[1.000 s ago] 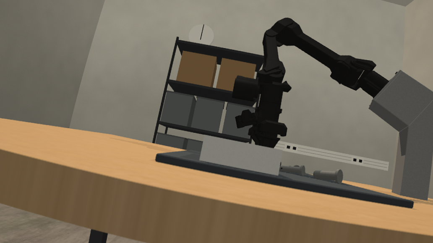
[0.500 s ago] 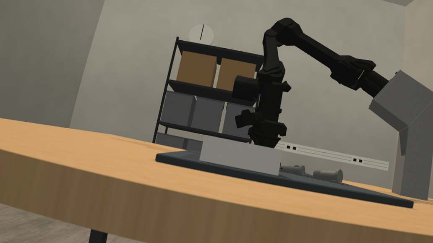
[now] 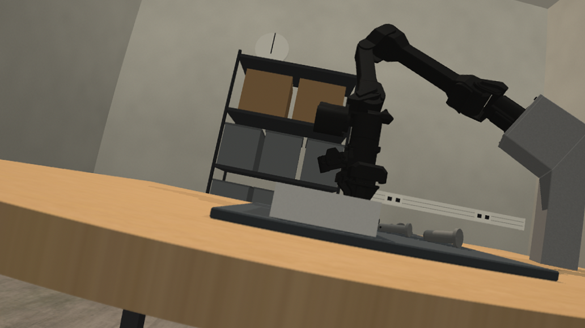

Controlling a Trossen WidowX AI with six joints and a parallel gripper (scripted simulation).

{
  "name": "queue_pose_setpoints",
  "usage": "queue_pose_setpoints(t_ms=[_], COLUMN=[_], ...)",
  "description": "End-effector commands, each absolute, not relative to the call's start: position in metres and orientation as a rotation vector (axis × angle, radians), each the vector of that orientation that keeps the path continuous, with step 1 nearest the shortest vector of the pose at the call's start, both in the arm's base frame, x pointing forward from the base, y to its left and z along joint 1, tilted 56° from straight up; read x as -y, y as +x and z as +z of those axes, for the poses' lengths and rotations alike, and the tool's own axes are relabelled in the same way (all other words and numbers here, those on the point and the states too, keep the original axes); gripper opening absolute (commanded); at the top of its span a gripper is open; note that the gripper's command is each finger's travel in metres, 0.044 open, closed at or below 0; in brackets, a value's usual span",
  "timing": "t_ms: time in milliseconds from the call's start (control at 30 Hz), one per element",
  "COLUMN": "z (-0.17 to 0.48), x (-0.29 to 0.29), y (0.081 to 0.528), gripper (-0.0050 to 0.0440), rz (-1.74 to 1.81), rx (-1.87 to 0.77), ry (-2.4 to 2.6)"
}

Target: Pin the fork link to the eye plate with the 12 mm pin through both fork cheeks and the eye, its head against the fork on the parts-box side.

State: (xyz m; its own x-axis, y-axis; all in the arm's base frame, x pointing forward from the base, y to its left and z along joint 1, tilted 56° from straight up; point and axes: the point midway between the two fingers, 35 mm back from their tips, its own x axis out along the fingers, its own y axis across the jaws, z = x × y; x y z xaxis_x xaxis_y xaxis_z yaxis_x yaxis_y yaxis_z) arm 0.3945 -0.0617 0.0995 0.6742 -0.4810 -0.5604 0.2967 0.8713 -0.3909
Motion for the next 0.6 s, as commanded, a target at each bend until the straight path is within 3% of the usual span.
queue_pose_setpoints(t_ms=[0,567], z=[0.1028,0.1055], x=[0.0615,0.0609], y=[0.3960,0.3952], gripper=[0.0250,0.0250], rz=[-0.442,-0.443], rx=[-0.696,-0.690], ry=[-0.277,-0.275])
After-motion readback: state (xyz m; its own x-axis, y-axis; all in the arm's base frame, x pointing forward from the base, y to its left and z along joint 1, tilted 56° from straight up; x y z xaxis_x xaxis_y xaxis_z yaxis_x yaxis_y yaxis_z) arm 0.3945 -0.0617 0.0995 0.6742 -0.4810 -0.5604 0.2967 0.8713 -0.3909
